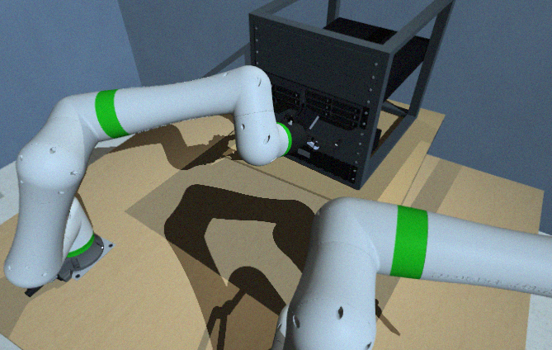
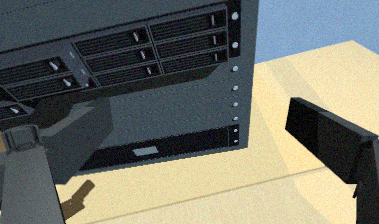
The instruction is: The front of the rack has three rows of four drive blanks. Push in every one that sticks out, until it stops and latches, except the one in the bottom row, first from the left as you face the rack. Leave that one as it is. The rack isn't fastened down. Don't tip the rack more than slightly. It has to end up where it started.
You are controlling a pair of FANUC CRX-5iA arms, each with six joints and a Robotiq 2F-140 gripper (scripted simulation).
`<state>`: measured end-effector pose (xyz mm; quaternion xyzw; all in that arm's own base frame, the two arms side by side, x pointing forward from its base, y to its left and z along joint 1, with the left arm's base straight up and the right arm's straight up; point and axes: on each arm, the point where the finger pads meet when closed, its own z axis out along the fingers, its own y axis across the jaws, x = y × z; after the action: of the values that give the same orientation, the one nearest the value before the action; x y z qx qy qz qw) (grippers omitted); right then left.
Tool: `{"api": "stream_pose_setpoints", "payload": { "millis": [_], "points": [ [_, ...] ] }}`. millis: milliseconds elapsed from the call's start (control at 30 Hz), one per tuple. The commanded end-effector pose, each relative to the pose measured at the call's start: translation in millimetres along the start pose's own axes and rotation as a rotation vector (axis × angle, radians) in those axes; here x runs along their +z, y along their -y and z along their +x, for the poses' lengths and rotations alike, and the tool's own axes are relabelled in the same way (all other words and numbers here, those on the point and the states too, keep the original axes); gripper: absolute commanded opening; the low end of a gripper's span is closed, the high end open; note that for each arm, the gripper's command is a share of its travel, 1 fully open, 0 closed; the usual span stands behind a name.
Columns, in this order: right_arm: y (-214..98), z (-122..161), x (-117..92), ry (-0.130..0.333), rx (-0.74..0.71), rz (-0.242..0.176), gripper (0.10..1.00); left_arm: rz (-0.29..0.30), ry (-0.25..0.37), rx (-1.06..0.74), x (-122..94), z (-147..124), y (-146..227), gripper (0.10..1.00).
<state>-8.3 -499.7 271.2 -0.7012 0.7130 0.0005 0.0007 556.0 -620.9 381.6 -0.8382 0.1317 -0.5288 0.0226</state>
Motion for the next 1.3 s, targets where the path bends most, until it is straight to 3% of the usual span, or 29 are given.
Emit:
{"api": "stream_pose_setpoints", "payload": {
  "millis": [0, 533, 600, 1067, 1267],
  "points": [
    [-0.1, 0.3, -0.8, -0.002, 0.0, 0.0, 1.0, 0.02, -0.023, 0.067, -0.8, -4.0, 17.2, 1.0],
    [-0.1, 0.3, -0.8, -0.002, 0.0, 0.0, 1.0, 0.165, -0.137, 0.54, -9.9, -35.9, 123.2, 1.0],
    [-0.1, 0.3, -0.8, -0.002, 0.0, 0.0, 1.0, 0.165, -0.137, 0.54, -9.9, -35.9, 123.2, 1.0],
    [-0.1, 0.3, -0.8, -0.002, 0.0, 0.0, 1.0, 0.29, -0.24, 1.005, -28.9, -68.3, 208.6, 1.0],
    [-0.1, 0.3, -0.8, -0.002, 0.0, 0.0, 1.0, 0.317, -0.264, 1.111, -34.0, -76.6, 224.9, 1.0]
  ]
}}
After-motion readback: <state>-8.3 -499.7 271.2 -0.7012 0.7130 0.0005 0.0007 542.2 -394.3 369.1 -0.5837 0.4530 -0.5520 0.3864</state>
